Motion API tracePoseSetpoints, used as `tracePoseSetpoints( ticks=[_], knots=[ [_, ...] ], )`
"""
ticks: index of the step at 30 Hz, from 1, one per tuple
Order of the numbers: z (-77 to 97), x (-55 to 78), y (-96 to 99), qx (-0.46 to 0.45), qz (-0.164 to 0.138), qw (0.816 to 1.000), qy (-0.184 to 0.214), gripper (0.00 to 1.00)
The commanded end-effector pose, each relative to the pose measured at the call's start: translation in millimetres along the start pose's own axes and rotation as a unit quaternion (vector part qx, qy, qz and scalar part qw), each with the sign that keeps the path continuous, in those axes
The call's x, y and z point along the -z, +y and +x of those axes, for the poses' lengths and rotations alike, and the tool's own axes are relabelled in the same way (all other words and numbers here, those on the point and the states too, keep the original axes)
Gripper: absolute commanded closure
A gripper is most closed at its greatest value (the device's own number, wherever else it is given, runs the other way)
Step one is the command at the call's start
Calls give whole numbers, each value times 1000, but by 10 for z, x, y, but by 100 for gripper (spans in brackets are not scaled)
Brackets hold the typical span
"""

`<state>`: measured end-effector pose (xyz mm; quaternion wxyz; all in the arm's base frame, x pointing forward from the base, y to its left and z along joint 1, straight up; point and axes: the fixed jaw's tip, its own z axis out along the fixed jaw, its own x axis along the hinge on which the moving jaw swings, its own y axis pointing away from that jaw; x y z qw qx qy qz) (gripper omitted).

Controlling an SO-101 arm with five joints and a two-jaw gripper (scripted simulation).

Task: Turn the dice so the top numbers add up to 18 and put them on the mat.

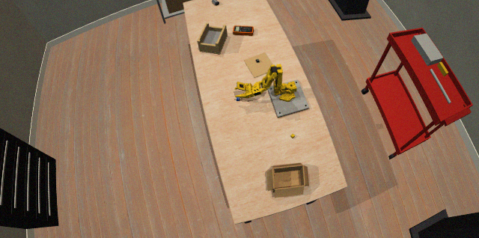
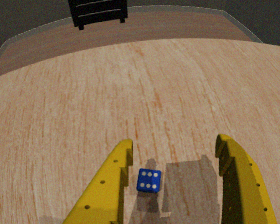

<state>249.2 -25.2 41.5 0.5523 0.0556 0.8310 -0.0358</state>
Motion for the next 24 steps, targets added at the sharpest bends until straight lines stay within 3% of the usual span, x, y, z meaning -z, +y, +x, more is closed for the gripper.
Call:
tracePoseSetpoints(
  ticks=[1, 5, 11, 13, 19, 24],
  knots=[
    [-19, 19, -17, 3, 3, 1000, -3, 73],
    [-166, 34, -17, 3, 3, 999, -35, 74],
    [-546, 117, -17, 3, 4, 993, -119, 74],
    [-546, 117, -17, 3, 4, 993, -119, 74],
    [-907, 263, -16, 4, 4, 979, -202, 74],
    [-1053, 343, -16, 4, 4, 971, -237, 75]
  ],
)
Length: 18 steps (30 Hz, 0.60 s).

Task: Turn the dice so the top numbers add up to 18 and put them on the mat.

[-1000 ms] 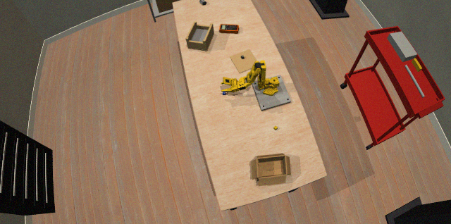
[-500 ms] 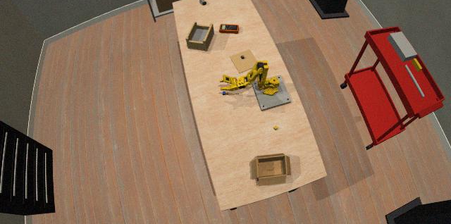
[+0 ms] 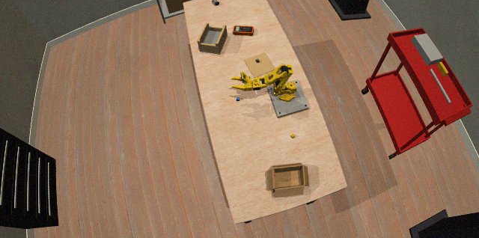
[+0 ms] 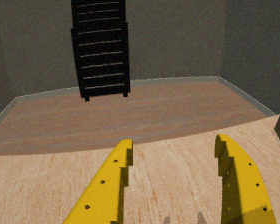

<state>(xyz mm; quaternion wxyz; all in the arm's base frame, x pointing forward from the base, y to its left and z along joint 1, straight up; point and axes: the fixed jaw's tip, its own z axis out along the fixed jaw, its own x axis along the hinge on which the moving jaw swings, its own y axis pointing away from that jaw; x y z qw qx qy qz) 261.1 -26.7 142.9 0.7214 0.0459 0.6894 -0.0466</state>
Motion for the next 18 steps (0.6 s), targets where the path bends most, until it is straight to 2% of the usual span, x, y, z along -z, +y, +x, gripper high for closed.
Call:
tracePoseSetpoints(
  ticks=[1, 18],
  knots=[
    [-103, 26, -18, 5, 4, 1000, -20, 75],
    [-101, -7, -17, 3, 3, 1000, -11, 75]
  ],
)
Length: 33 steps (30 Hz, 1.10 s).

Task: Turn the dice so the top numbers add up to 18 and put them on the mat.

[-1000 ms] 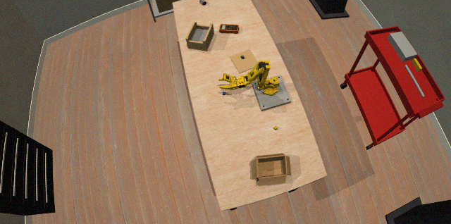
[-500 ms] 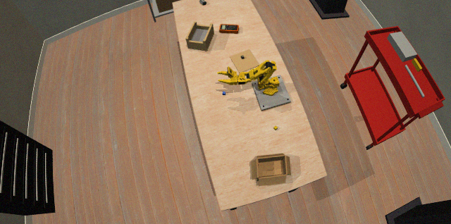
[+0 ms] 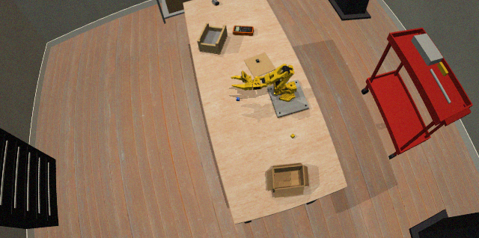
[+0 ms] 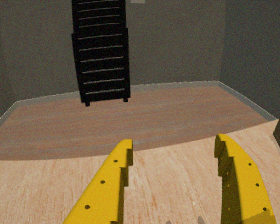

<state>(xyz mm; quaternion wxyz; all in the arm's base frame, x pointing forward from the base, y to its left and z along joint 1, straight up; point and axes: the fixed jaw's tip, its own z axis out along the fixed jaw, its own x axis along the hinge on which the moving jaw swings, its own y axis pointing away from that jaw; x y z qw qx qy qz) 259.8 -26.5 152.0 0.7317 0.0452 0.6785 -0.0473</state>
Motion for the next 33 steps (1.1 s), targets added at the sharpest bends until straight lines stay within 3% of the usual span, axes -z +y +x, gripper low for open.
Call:
tracePoseSetpoints(
  ticks=[1, 8, 20, 22, 33],
  knots=[
    [-5, -25, -16, 2, 3, 1000, 7, 75],
    [17, -81, -13, -2, 3, 1000, 27, 75],
    [103, -280, 4, -18, 2, 993, 117, 75],
    [103, -280, 4, -18, 2, 993, 117, 75],
    [177, -417, 31, -37, 5, 971, 238, 75]
  ],
)
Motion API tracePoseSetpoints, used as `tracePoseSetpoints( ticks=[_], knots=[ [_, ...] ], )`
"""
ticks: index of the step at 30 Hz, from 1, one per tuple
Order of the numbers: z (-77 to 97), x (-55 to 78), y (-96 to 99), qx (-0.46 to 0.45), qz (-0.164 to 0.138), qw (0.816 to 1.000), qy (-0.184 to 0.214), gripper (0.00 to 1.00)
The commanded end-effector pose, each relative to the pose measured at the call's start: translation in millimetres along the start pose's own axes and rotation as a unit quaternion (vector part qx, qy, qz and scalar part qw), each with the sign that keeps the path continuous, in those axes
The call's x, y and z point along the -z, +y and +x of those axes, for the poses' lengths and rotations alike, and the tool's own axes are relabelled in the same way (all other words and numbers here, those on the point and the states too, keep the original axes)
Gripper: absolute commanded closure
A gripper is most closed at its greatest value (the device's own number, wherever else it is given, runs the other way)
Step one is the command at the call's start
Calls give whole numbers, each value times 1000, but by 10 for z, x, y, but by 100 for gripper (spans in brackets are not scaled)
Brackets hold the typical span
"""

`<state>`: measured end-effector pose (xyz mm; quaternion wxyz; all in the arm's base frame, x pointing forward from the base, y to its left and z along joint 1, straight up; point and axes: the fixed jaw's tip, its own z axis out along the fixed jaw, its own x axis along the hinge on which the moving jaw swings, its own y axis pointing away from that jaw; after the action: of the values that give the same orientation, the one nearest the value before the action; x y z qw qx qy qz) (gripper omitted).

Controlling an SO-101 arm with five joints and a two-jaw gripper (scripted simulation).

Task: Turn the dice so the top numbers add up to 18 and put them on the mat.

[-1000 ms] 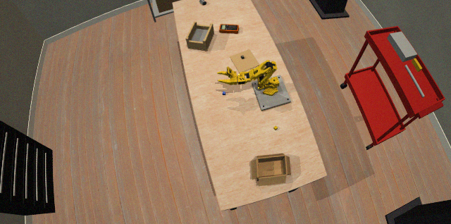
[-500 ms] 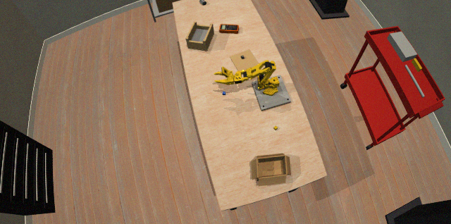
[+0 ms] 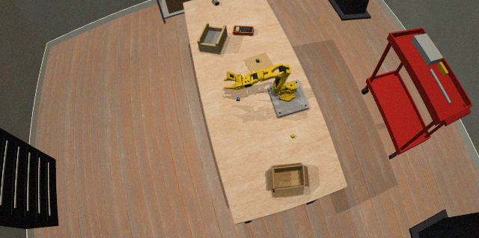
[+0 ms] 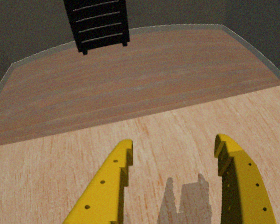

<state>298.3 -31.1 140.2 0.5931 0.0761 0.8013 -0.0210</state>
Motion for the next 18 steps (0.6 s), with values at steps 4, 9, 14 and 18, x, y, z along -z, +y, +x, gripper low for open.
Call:
tracePoseSetpoints(
  ticks=[4, 9, 14, 18],
  knots=[
    [26, -64, 36, -17, 2, 995, 101, 75],
    [35, -58, 44, -23, 5, 990, 138, 75],
    [50, -18, 55, -31, 10, 980, 197, 75],
    [61, 37, 62, -37, 15, 970, 240, 75]
  ],
)
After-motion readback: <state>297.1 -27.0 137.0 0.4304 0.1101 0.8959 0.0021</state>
